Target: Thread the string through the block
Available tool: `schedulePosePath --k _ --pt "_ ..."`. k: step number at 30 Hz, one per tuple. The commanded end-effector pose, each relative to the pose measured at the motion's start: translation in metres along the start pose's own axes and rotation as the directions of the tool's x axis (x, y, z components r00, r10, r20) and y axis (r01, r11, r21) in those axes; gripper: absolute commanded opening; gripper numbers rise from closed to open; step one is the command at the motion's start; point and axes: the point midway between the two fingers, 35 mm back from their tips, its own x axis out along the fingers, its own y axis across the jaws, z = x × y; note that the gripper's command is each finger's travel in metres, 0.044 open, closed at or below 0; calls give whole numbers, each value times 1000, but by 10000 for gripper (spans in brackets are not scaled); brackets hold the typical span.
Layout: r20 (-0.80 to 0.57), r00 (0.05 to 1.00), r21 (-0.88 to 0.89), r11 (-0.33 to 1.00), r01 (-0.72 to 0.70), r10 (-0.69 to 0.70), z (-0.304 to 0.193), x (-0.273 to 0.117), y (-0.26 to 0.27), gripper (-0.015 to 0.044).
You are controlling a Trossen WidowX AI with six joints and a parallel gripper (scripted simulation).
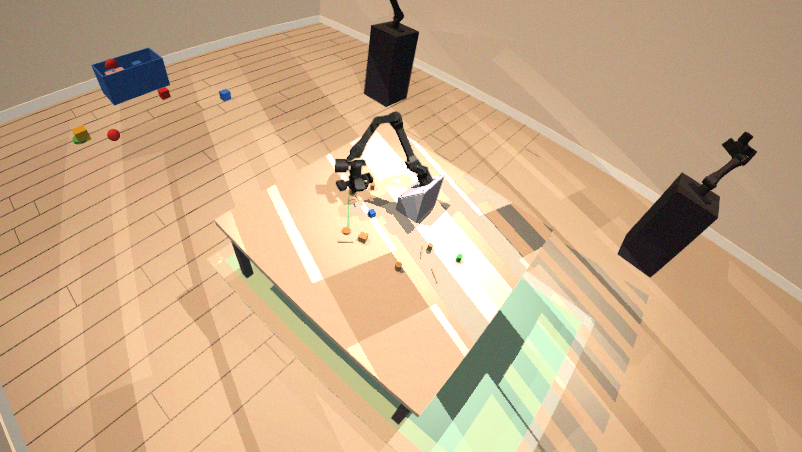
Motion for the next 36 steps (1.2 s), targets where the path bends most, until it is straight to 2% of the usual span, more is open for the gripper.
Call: schedulePosePath --k 1,20,36 --pt "-2 1000 3 1000 9 -9 -7 -3 -1 0" --pt "-15 1000 -3 1000 12 -12 -31 -4 0 0" --pt "-14 1000 -3 1000 11 -11 -25 8 9 0"
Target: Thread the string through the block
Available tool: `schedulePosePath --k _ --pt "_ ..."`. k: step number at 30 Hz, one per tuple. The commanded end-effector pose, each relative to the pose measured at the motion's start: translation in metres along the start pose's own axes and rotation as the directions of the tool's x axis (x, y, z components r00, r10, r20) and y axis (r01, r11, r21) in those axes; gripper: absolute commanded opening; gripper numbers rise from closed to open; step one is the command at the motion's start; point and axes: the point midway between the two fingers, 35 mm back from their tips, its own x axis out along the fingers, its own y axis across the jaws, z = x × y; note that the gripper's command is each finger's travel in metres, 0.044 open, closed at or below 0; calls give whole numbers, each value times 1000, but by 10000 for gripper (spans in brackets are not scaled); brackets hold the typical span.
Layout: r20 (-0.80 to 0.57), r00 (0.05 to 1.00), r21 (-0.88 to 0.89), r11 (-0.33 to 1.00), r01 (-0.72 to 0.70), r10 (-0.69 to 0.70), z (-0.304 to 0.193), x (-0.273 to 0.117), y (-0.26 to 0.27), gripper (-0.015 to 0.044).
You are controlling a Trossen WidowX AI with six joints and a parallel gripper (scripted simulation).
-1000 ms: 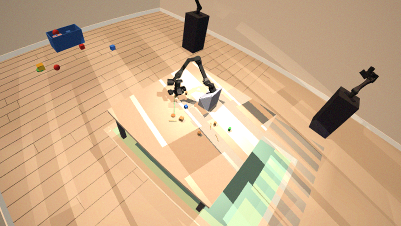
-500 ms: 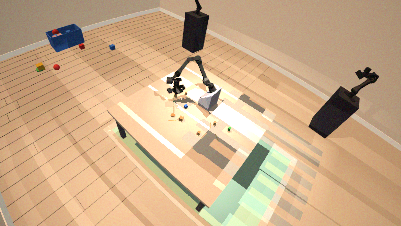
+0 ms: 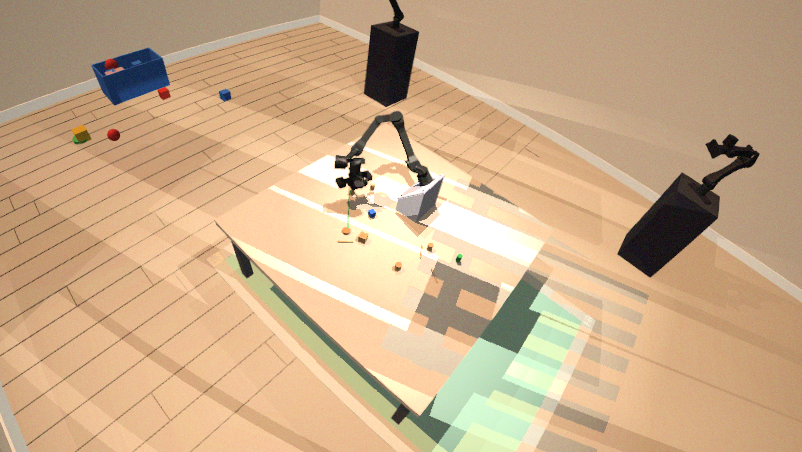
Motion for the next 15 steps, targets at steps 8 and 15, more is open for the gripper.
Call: schedulePosePath --k 8,15 --pt "2 1000 -1 1000 3 -3 5 9 9 0" --pt "3 1000 -1 1000 2 -2 9 15 15 0"
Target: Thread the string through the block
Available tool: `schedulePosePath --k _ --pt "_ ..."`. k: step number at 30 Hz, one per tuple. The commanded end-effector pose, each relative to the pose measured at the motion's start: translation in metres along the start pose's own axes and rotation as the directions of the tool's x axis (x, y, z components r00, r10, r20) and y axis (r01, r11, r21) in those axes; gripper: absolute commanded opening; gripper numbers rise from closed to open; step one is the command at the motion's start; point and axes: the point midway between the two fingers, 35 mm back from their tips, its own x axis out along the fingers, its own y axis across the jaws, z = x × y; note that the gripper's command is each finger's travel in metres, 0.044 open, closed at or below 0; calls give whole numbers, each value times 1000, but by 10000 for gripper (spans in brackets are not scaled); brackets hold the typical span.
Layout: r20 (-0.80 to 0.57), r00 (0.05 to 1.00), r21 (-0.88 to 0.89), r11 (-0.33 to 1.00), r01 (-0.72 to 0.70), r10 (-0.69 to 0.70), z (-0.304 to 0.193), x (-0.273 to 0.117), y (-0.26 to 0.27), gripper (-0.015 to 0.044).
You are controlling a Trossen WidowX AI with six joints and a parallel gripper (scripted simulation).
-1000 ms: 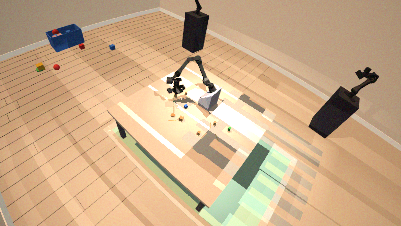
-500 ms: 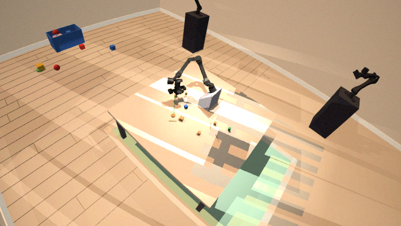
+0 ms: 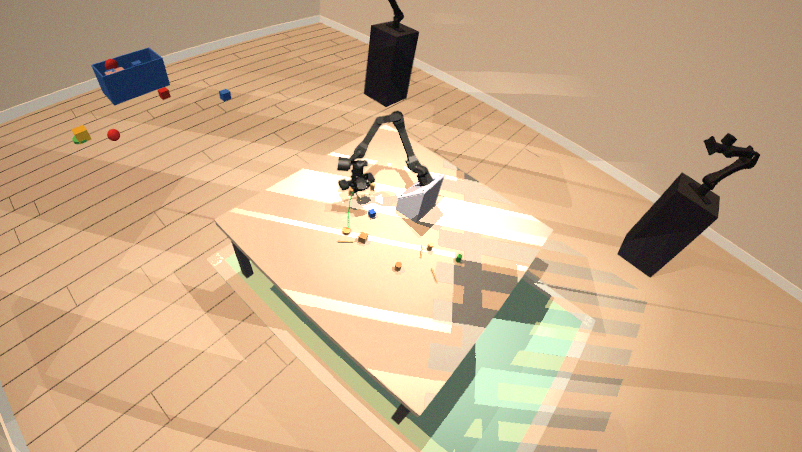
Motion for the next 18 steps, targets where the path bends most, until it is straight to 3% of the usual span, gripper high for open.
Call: schedulePosePath --k 1,18 --pt "2 1000 -1 1000 3 -3 2 3 4 0" --pt "3 1000 -2 1000 2 -2 11 17 19 0"
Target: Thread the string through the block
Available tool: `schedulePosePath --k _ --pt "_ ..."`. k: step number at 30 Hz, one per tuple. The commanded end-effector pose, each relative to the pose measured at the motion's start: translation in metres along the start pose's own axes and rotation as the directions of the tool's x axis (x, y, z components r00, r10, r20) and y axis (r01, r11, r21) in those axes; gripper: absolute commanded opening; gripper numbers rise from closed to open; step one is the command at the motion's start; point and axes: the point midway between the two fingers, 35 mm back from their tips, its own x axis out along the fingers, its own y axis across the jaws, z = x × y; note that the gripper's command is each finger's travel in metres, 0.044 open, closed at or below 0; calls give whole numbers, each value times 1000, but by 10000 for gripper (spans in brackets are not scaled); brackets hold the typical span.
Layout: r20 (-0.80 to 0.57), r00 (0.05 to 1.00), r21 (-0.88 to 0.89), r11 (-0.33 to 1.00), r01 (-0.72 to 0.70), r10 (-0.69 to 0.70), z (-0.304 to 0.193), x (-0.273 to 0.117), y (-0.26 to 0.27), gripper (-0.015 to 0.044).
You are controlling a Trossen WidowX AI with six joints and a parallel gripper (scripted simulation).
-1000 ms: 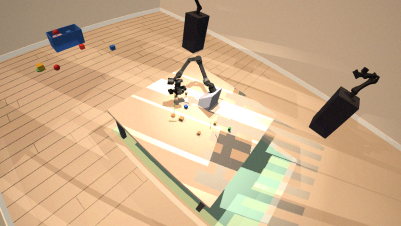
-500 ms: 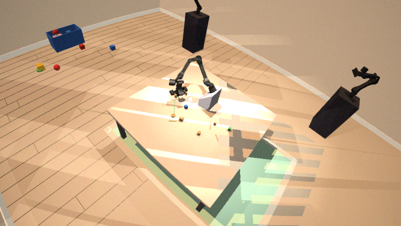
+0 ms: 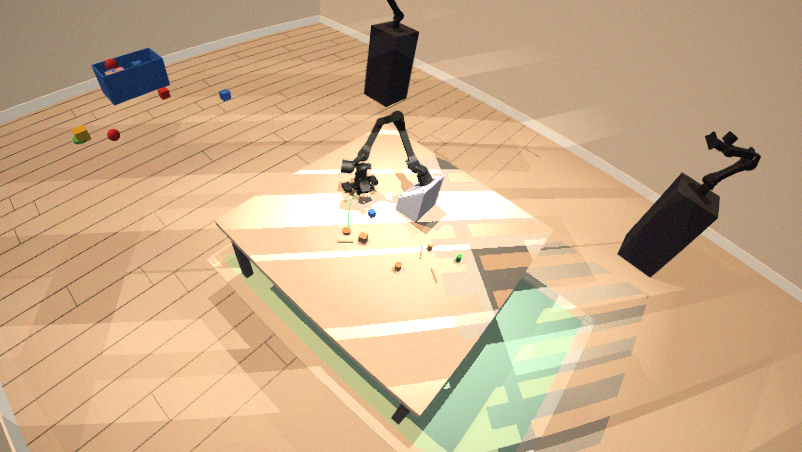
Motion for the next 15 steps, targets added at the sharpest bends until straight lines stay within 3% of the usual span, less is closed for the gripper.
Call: schedulePosePath --k 1,15 --pt "1 1000 -1 1000 3 -3 2 2 4 0" --pt "3 1000 -1 1000 2 -2 11 7 9 0"
